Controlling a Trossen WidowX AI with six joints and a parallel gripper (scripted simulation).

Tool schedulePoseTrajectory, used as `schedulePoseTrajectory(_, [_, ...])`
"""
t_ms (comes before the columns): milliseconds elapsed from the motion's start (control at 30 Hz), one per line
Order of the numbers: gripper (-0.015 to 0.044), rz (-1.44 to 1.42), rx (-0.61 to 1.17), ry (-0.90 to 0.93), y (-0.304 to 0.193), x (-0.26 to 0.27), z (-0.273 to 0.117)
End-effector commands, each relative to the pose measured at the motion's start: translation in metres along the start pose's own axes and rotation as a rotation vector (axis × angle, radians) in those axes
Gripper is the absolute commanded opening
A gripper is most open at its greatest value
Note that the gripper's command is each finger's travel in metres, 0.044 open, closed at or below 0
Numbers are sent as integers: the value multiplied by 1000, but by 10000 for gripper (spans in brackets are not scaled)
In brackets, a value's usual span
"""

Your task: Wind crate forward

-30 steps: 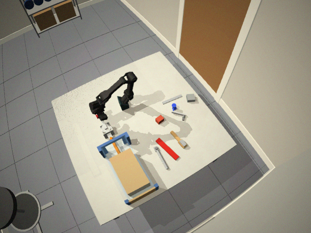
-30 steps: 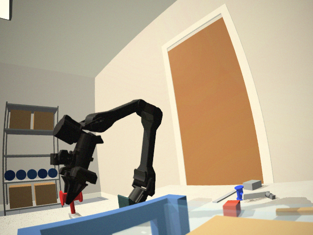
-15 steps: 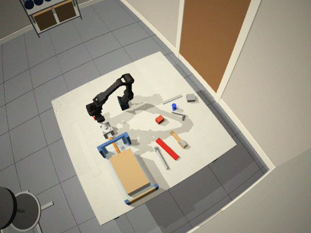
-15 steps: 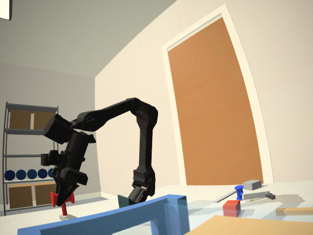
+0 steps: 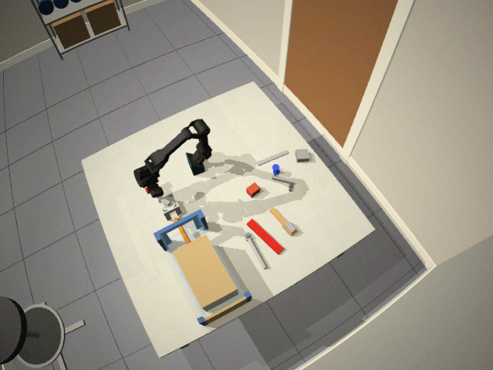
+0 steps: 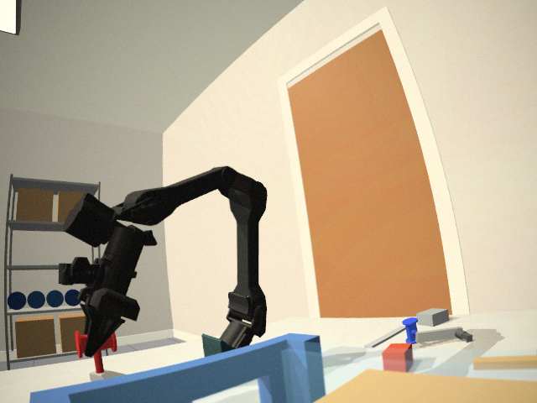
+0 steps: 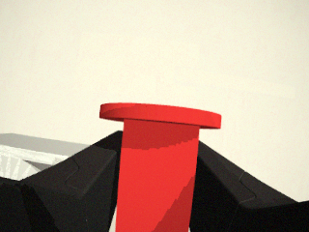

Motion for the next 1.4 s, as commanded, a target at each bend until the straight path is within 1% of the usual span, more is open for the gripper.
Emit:
schedulePoseTrajectory(0, [0,-4,-10,15,6,9,5])
schedulePoseTrajectory(1367, [0,-5,-11,18,25,46,16])
Point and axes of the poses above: the point midway between the two fingers, 35 mm back from their tips, its own z axis out along the fingers, its own x axis across the jaws, y = z × x, the point moved 3 cm from there along -z, back along the fingers, and after that the axes turned 14 degrees about z, right-handed, at the moved point
